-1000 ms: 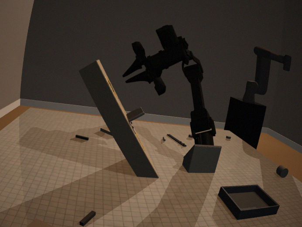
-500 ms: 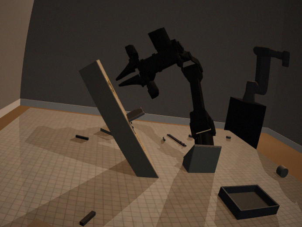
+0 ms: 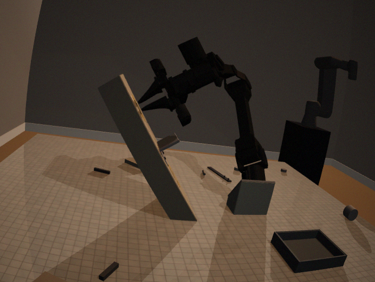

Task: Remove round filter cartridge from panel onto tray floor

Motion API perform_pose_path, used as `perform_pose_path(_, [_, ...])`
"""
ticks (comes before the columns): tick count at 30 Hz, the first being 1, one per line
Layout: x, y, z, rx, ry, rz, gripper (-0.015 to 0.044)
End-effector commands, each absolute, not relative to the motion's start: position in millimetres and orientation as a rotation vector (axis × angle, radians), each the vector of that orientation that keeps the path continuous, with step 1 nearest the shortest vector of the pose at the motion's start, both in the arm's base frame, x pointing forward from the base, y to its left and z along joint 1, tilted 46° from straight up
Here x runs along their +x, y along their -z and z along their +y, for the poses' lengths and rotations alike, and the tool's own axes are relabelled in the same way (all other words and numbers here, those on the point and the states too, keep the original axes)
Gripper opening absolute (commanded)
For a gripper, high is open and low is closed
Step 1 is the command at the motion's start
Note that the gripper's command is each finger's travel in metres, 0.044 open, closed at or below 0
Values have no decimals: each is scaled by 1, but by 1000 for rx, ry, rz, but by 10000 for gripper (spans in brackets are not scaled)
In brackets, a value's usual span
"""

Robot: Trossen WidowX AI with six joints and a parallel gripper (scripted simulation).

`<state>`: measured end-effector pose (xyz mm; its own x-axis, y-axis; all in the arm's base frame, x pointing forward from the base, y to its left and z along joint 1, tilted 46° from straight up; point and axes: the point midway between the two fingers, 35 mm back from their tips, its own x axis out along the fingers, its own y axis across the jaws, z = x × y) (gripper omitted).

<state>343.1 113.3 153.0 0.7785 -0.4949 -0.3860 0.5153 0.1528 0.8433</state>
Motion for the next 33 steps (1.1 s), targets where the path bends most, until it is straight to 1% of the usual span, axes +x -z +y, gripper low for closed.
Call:
perform_pose_path(1, [343,-150,113,1214,724,27,91])
perform_pose_path(33, [346,-150,112,1214,724,27,91])
